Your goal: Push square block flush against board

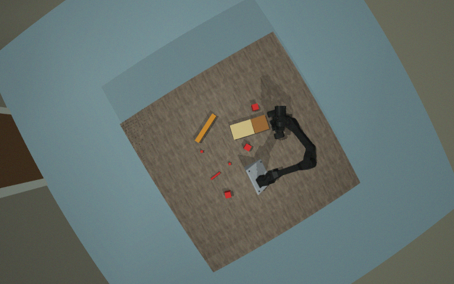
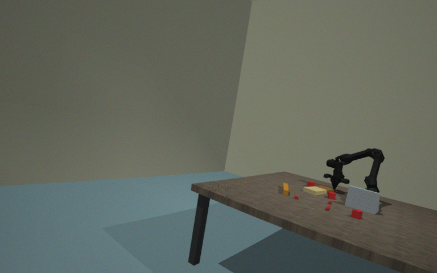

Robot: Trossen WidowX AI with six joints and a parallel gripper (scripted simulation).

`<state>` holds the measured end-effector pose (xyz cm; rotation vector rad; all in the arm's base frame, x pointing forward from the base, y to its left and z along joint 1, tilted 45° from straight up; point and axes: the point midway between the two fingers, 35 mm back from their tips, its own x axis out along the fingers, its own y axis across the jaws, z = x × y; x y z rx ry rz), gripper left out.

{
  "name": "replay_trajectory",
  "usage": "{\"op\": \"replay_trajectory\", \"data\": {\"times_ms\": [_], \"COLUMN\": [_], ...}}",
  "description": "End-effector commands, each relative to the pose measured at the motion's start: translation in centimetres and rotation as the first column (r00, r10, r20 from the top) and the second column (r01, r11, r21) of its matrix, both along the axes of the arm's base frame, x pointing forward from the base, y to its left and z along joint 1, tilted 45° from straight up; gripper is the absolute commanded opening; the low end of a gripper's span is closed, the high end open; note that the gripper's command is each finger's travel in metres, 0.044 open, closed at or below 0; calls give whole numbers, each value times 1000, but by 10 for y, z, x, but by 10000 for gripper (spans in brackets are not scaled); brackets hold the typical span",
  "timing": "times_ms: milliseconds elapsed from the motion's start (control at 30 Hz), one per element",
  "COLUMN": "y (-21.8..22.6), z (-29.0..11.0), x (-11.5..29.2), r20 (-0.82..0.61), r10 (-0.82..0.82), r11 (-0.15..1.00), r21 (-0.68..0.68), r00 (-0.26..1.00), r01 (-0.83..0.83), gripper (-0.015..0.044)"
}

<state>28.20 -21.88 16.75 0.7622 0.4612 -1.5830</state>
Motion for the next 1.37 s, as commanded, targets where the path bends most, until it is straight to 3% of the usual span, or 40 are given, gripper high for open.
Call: {"op": "replay_trajectory", "data": {"times_ms": [0, 1333], "y": [-8, 0], "z": [-14, -22], "x": [-1, 4], "r20": [-9, -9], "r10": [7, 6], "r11": [1000, 1000], "r21": [6, 10], "r00": [1000, 1000], "r01": [-7, -6], "gripper": [0, 0]}}
